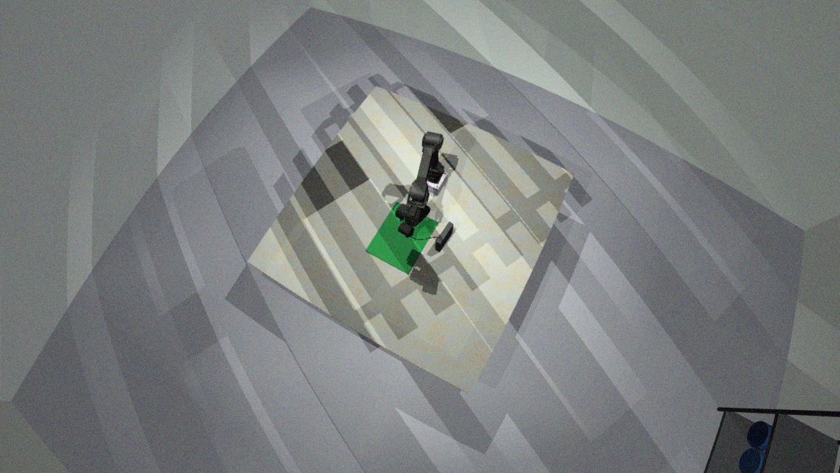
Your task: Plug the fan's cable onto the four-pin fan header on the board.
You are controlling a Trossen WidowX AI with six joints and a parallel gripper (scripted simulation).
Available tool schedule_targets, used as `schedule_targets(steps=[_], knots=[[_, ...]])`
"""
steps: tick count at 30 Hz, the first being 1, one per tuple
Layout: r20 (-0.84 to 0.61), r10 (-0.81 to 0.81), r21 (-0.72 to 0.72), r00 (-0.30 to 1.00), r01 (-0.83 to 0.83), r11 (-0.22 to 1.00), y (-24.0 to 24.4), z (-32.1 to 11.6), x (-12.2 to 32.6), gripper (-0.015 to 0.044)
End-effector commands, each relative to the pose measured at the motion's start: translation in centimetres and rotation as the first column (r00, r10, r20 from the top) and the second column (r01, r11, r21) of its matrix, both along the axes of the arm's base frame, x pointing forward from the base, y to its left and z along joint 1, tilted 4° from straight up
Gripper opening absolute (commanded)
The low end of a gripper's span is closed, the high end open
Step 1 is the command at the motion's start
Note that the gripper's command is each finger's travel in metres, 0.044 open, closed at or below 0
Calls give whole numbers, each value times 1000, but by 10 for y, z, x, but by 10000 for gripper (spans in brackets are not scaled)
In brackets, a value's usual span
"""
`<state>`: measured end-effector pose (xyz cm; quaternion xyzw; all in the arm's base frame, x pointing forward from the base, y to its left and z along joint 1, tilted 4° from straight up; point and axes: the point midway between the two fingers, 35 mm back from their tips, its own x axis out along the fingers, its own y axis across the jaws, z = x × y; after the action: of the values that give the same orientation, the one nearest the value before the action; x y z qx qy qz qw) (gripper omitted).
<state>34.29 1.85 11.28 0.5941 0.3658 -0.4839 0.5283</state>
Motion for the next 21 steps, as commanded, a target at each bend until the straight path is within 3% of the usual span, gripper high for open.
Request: schedule_targets(steps=[1, 5, 9, 21], knots=[[-135, -536, 70, 833, 548, 834, -57, -4, -46, 440], [-211, -802, 61, 558, 827, 559, -86, -2, -79, 440], [-259, -928, 26, 270, 962, 273, -105, 1, -107, 440], [-260, -930, 24, 261, 964, 264, -105, -2, -108, 440]])
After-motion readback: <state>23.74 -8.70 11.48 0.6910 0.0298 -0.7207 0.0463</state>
